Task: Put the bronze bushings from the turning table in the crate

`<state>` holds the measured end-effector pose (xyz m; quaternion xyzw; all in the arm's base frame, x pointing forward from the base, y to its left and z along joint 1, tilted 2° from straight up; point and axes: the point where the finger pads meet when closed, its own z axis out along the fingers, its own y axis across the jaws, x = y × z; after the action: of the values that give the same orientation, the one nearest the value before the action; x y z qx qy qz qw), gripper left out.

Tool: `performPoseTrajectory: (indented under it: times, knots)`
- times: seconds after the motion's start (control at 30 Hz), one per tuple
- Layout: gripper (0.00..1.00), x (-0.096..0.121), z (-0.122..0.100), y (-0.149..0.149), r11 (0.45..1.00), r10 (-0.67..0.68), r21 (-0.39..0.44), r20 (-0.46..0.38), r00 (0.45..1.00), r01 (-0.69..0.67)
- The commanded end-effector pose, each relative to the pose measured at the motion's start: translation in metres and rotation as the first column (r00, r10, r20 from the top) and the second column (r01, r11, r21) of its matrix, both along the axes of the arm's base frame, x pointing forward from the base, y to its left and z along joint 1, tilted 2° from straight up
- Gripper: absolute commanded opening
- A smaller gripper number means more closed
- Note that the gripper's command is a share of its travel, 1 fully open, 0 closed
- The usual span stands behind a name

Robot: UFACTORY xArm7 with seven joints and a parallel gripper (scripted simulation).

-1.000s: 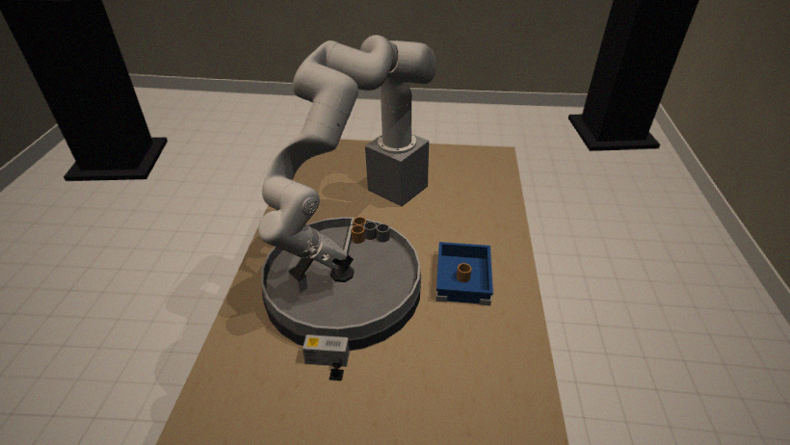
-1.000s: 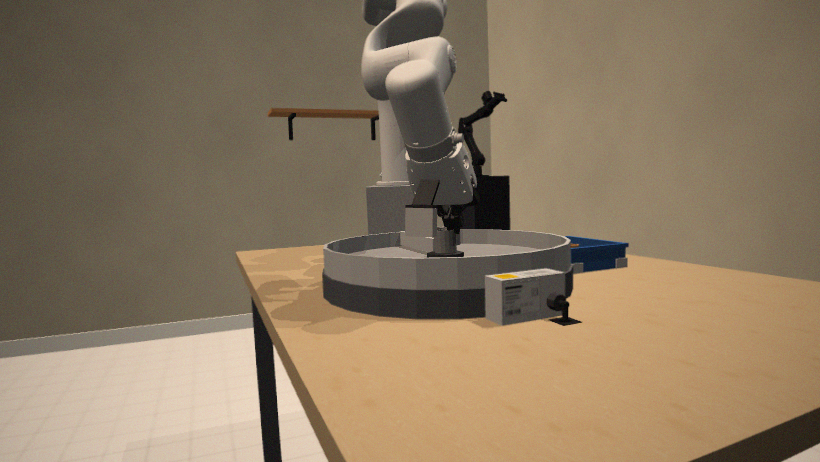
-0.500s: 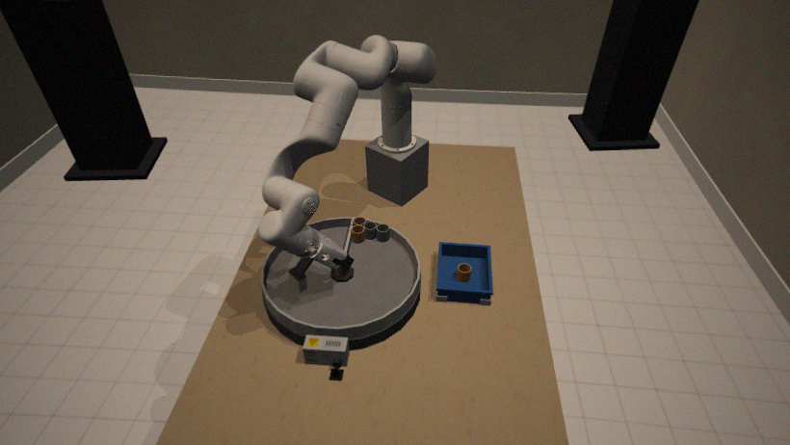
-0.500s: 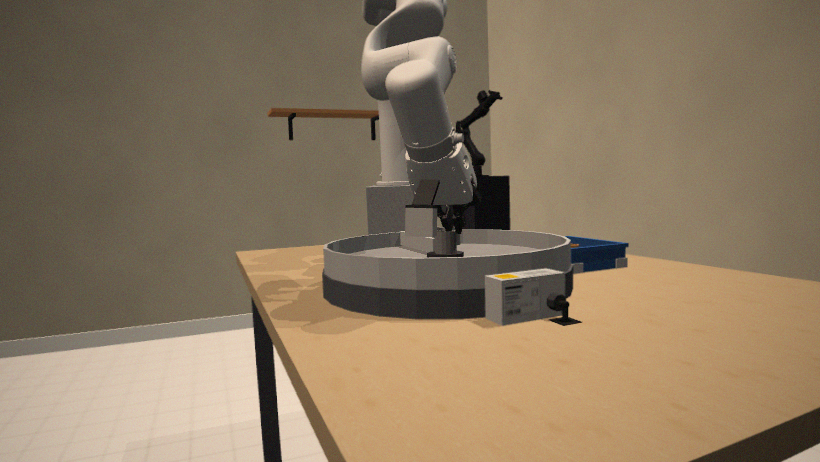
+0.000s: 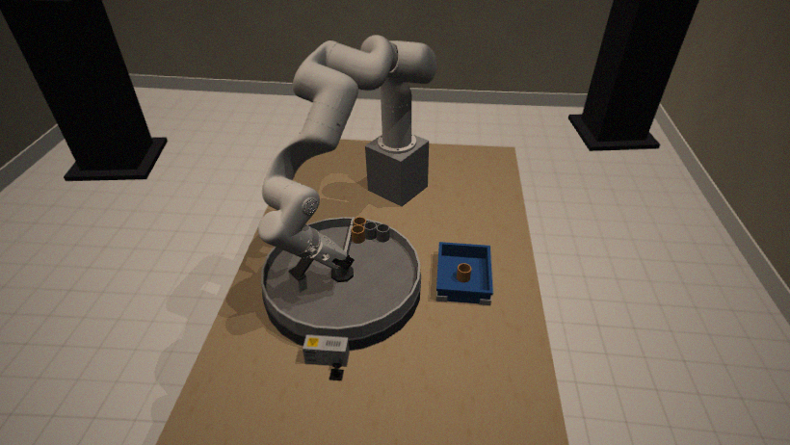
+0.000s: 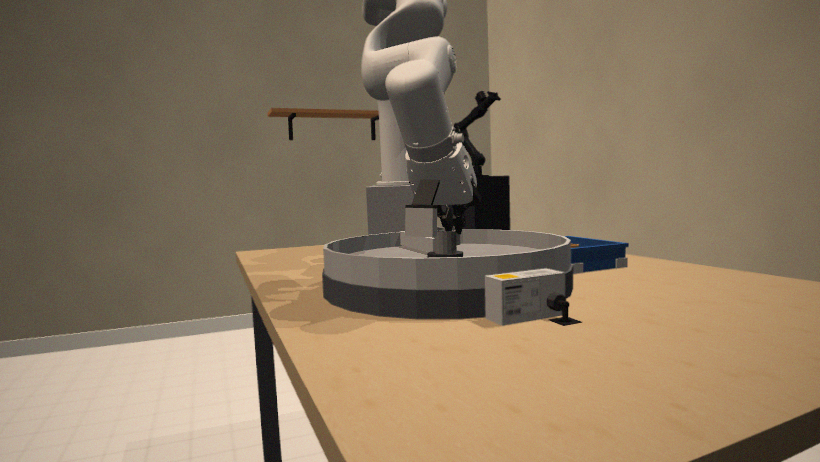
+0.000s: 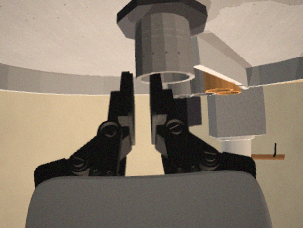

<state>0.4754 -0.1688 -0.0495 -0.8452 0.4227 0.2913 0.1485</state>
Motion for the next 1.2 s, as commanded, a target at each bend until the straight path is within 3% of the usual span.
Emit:
performPoseTrajectory:
  times: [0.0,0.3,0.57,1.17]
  knots:
    - [0.12,0.002,0.002,-0.001,1.000,0.000,-0.002,0.004,1.000,0.000]
    - [0.12,0.002,0.004,-0.001,1.000,0.000,-0.002,0.004,1.000,0.000]
    - [0.12,0.001,0.033,0.000,1.000,0.000,-0.002,0.004,1.000,0.000]
    - [0.12,0.001,0.034,0.000,1.000,0.000,-0.002,0.004,1.000,0.000]
